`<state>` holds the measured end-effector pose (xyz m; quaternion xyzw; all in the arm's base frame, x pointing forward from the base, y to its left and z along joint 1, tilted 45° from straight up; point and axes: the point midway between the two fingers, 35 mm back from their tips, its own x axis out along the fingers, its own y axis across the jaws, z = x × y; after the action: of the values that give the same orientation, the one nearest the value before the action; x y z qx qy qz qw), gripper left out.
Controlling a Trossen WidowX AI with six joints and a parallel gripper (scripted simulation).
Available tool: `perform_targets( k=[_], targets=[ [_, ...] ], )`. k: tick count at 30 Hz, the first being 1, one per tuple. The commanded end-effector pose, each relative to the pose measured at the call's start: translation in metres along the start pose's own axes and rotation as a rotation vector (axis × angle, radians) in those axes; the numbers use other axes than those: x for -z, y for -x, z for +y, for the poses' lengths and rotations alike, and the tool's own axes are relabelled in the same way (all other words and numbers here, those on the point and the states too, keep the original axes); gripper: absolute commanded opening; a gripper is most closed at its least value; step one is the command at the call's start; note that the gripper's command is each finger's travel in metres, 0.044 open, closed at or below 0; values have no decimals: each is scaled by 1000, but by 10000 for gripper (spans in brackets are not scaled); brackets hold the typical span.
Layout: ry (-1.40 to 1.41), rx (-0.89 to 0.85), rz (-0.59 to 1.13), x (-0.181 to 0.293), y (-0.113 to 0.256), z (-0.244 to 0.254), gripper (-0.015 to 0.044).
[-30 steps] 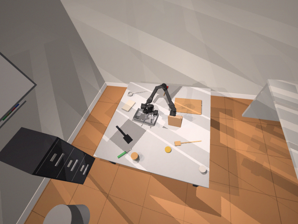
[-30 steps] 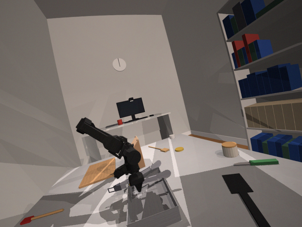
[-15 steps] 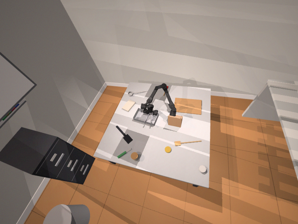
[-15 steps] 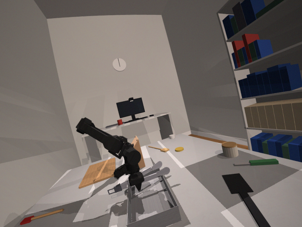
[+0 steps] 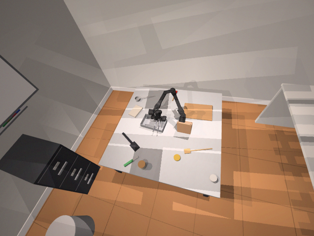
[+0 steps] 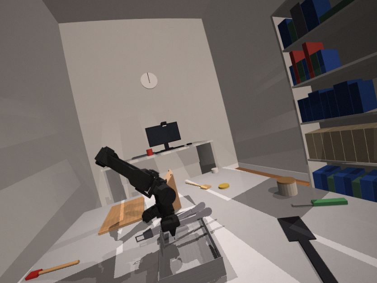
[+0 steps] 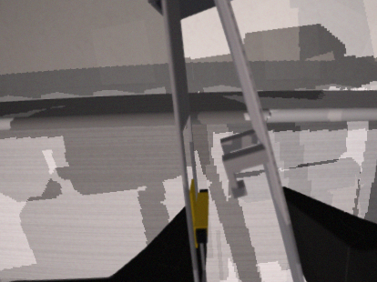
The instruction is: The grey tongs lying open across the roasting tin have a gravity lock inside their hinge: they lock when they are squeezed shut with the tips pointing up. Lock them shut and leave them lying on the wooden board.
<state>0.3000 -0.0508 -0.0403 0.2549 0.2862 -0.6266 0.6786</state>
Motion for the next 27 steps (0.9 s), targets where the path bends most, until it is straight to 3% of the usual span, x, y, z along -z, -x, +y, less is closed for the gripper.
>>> perform_targets(
  k=[1,17,23,27],
  targets=[
    [-3,-2,1,0,0,0,121],
    [-3,-2,1,0,0,0,15],
    [-3,-2,1,0,0,0,-143],
    [-3,-2,1,0,0,0,-150]
  ],
)
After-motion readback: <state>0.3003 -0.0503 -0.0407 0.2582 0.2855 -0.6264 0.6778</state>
